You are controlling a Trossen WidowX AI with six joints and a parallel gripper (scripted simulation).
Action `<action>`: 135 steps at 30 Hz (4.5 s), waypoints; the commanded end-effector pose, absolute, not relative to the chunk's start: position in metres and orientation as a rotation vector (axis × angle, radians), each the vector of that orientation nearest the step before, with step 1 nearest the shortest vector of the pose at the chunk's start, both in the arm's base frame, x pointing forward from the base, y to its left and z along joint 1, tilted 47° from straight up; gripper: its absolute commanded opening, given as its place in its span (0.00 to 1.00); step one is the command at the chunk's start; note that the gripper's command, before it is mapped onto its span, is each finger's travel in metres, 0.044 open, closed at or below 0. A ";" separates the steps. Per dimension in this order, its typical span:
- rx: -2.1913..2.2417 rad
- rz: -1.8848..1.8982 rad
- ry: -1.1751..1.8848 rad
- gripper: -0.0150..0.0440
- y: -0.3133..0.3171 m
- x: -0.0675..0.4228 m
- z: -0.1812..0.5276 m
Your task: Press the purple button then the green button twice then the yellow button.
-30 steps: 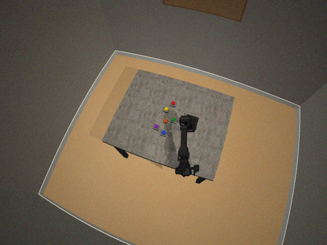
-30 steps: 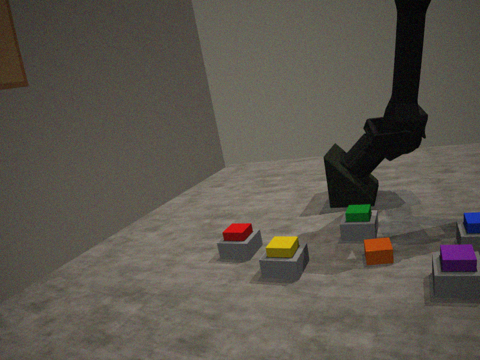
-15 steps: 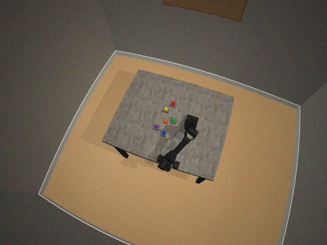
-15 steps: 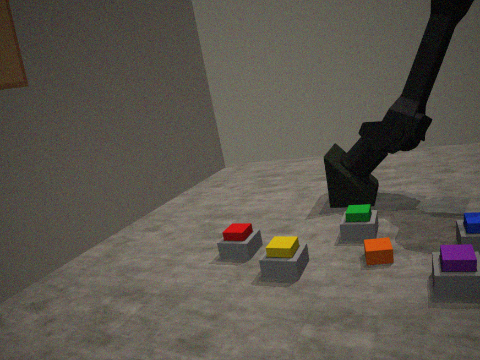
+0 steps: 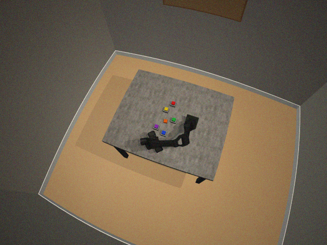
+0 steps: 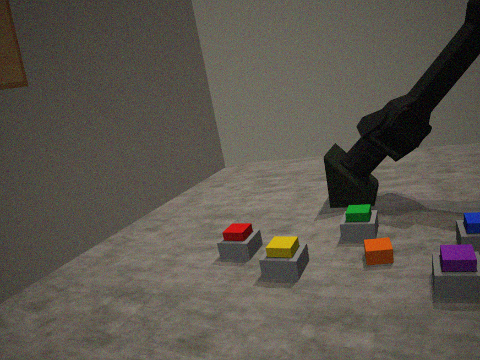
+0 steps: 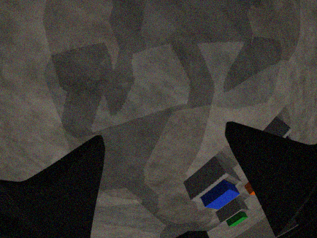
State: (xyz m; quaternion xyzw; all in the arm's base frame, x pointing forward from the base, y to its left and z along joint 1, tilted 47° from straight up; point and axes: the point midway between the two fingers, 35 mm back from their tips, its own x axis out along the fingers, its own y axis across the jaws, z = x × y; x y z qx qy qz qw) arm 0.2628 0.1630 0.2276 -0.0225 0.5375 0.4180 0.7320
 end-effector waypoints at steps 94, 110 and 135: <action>0.766 0.507 1.419 0.29 -0.008 0.302 0.170; 0.724 0.528 1.421 0.29 -0.084 0.173 0.099; 0.723 0.539 1.416 0.29 -0.031 0.171 0.044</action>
